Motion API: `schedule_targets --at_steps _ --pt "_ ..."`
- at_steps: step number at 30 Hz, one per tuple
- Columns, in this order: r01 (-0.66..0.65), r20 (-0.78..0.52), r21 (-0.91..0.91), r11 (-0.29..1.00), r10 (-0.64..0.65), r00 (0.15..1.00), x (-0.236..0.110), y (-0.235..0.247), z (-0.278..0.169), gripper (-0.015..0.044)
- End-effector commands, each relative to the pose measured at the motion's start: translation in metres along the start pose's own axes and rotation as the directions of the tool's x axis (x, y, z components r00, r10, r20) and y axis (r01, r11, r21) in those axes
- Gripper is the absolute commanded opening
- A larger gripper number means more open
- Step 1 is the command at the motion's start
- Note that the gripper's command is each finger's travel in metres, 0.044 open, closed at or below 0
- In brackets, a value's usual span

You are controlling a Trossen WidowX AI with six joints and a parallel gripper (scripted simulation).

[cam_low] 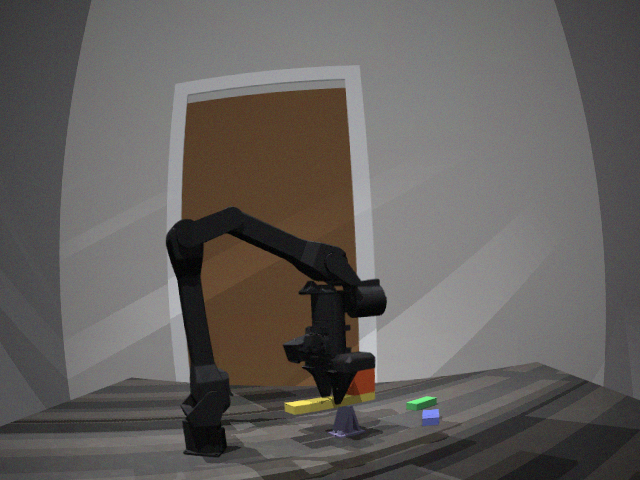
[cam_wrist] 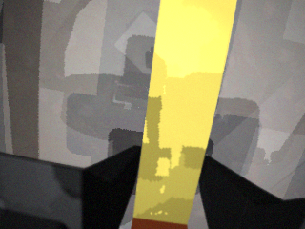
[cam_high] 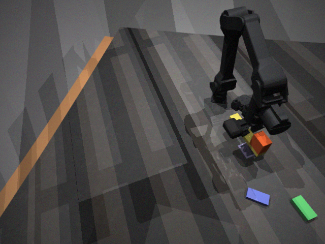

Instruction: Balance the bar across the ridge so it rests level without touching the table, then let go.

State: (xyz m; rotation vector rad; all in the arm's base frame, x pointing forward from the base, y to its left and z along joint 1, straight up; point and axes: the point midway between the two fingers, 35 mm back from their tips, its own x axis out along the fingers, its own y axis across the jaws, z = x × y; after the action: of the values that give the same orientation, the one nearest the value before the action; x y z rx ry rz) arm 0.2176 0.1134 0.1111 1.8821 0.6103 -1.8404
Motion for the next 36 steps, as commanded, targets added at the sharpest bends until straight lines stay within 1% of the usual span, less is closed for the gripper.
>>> schedule_targets --at_steps 1,6,7,18,27,28,31,32,36 --pt "0.0 0.0 0.0 1.0 0.0 1.0 0.0 0.0 0.0 0.0172" --pt "0.0 0.0 0.0 1.0 0.0 1.0 0.0 0.0 0.0 0.0173" --pt "0.0 0.0 0.0 1.0 0.0 1.0 0.0 0.0 0.0 0.0185" --pt "0.0 0.0 0.0 1.0 0.0 1.0 0.0 0.0 0.0 0.0185" --pt "0.0 0.0 0.0 1.0 0.0 1.0 0.0 0.0 0.0 0.0421" --pt "0.0 0.0 0.0 1.0 0.0 1.0 0.0 0.0 0.0 0.044" --pt "0.0 0.0 0.0 1.0 0.0 1.0 -0.002 0.0 0.0 0.044" --pt "0.0 0.0 0.0 1.0 0.0 1.0 -0.007 0.0 -0.001 0.044" --pt "0.0 0.0 0.0 1.0 0.0 1.0 -0.05 0.001 -0.005 0.044"
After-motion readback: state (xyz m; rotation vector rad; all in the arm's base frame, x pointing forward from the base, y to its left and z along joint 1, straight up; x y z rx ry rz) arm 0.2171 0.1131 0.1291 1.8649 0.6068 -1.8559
